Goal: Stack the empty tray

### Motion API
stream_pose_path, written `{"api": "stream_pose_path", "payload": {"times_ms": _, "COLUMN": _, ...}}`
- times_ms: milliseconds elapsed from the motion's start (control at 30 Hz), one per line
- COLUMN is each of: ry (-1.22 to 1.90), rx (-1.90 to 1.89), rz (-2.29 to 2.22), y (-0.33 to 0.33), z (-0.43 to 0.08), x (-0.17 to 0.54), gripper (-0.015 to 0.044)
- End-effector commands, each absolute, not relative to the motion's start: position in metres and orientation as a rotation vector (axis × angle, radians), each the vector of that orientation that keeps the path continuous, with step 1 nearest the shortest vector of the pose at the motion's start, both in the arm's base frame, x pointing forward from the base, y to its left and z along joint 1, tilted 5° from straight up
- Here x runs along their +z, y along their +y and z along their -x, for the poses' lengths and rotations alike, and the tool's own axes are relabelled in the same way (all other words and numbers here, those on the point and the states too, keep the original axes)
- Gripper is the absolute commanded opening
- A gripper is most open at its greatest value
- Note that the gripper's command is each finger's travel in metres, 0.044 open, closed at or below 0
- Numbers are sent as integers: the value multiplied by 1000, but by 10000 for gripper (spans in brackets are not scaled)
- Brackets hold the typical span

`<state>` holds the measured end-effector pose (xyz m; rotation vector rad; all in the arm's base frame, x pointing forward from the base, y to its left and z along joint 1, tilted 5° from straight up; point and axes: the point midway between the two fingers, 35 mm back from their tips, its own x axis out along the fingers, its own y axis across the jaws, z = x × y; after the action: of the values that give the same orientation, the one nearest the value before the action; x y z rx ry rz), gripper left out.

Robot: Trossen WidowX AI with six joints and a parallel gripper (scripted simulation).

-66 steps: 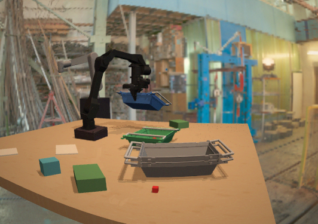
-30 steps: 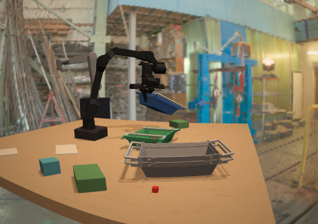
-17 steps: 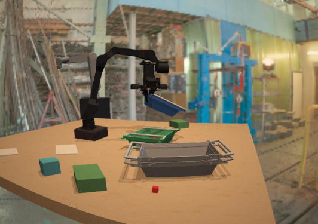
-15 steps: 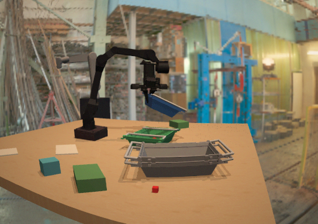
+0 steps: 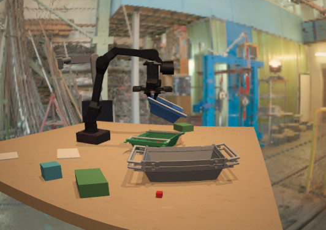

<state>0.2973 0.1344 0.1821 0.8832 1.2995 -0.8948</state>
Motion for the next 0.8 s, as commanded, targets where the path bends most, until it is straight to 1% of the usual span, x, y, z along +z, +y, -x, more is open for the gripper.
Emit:
{"api": "stream_pose_path", "payload": {"times_ms": 0, "ry": 1260, "rx": -942, "rz": -948, "y": 116, "z": -304, "x": 187, "gripper": 0}}
{"api": "stream_pose_path", "payload": {"times_ms": 567, "ry": 1140, "rx": -1129, "rz": -1144, "y": 52, "z": -318, "x": 192, "gripper": 0}}
{"api": "stream_pose_path", "payload": {"times_ms": 767, "ry": 1135, "rx": -1137, "rz": -1152, "y": 50, "z": -318, "x": 192, "gripper": 0}}
